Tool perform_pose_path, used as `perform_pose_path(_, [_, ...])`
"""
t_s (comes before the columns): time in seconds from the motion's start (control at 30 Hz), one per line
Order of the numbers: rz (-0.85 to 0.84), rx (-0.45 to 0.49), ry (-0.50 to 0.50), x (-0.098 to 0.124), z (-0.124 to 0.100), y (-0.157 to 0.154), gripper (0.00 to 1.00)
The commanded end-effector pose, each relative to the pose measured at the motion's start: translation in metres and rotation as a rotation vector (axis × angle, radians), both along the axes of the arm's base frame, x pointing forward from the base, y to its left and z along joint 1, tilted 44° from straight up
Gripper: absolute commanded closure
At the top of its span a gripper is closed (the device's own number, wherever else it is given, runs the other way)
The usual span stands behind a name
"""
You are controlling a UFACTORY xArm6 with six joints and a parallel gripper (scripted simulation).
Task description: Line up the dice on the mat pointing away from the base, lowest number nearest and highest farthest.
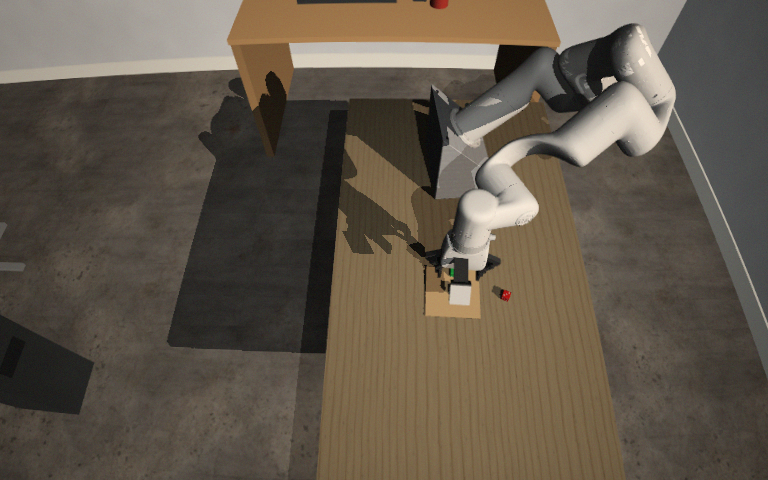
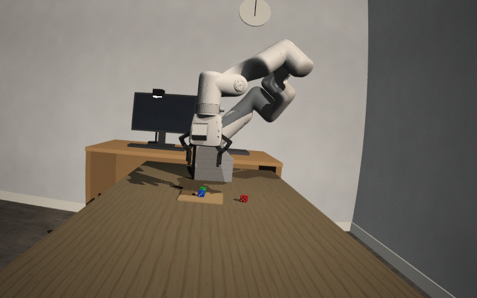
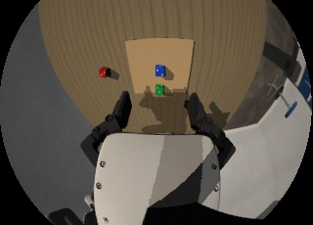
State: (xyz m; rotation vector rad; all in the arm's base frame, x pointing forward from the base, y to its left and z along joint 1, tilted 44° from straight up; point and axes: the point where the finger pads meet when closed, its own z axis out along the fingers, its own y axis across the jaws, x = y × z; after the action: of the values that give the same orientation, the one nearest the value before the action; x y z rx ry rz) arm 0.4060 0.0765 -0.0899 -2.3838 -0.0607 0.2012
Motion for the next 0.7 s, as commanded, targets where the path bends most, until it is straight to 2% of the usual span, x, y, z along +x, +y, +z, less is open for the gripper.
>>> perform_pose_path(0.0, [-0.002,-0.001,-0.003,0.002,0.001,-0.001,0.0])
perform_pose_path(0.17, [-0.01,-0.004,0.004,0.002,0.004,0.003,0.0])
perform_pose_path(0.23, [-0.05,-0.015,0.04,0.005,0.017,0.022,0.0])
perform_pose_path(0.3, [-0.116,-0.031,0.101,0.006,0.04,0.055,0.0])
perform_pose_path(0.37, [-0.116,-0.031,0.101,0.006,0.04,0.055,0.0])
perform_pose_path(0.4, [-0.151,-0.038,0.133,0.005,0.053,0.073,0.0])
perform_pose_path(0.43, [-0.151,-0.038,0.133,0.005,0.053,0.073,0.0])
perform_pose_path(0.47, [-0.182,-0.043,0.163,0.004,0.063,0.088,0.0])
perform_pose_path(0.67, [-0.228,-0.05,0.209,-0.001,0.08,0.112,0.0])
